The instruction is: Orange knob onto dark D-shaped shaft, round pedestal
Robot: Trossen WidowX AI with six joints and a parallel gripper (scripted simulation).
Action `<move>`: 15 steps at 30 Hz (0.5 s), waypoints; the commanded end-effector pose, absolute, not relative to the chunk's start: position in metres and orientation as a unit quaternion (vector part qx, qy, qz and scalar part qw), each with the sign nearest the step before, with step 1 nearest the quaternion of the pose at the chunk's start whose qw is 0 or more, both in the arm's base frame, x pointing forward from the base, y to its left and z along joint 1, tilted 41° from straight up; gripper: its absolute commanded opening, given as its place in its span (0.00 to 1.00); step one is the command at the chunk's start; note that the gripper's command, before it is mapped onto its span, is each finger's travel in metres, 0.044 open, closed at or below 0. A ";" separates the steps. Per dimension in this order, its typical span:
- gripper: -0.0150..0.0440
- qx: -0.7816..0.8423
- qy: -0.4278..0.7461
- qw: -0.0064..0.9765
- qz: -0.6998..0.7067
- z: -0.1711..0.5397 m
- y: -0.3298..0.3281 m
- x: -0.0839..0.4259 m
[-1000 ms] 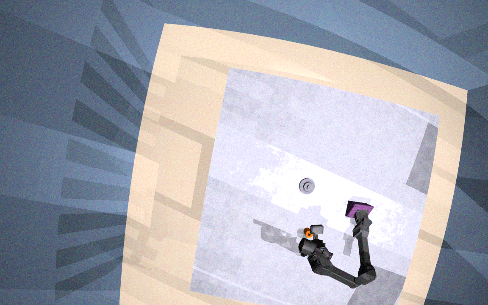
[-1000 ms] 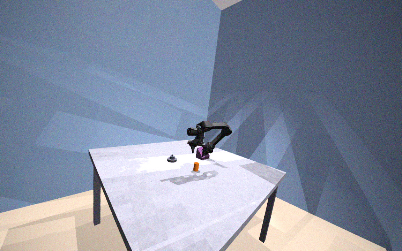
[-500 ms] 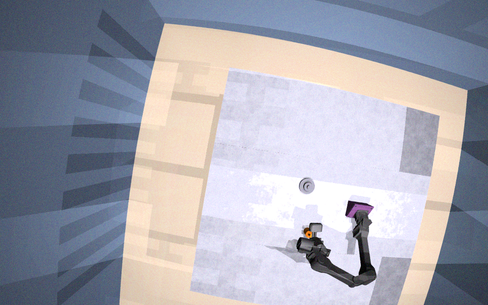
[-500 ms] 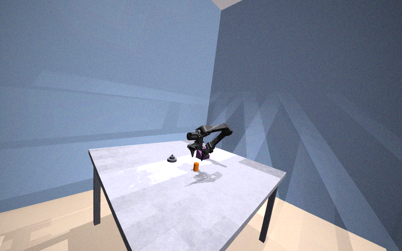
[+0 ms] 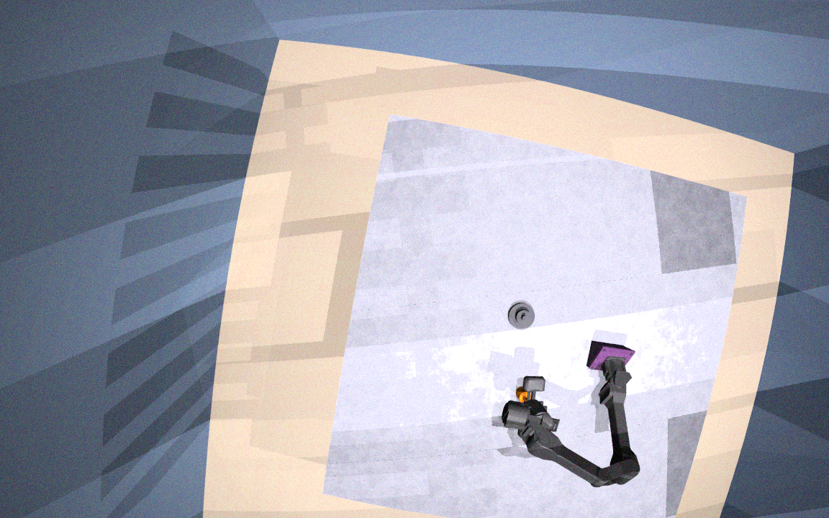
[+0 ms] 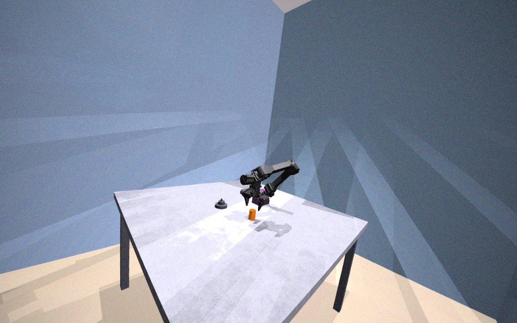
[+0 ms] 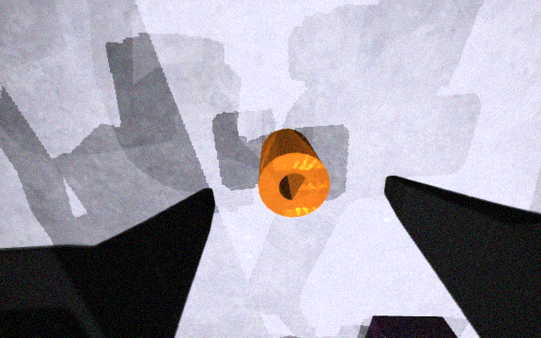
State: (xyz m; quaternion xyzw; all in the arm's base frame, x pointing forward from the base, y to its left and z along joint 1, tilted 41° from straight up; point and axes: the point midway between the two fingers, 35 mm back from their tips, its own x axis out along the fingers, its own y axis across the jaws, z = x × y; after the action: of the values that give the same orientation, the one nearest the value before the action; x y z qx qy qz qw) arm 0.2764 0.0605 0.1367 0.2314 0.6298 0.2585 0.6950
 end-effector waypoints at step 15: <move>1.00 0.233 0.631 0.692 0.261 0.114 0.082 0.278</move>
State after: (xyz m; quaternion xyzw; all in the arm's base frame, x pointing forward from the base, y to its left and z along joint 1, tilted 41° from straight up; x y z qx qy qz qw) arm 0.2791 0.0760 0.1185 0.2312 0.6294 0.2586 0.6953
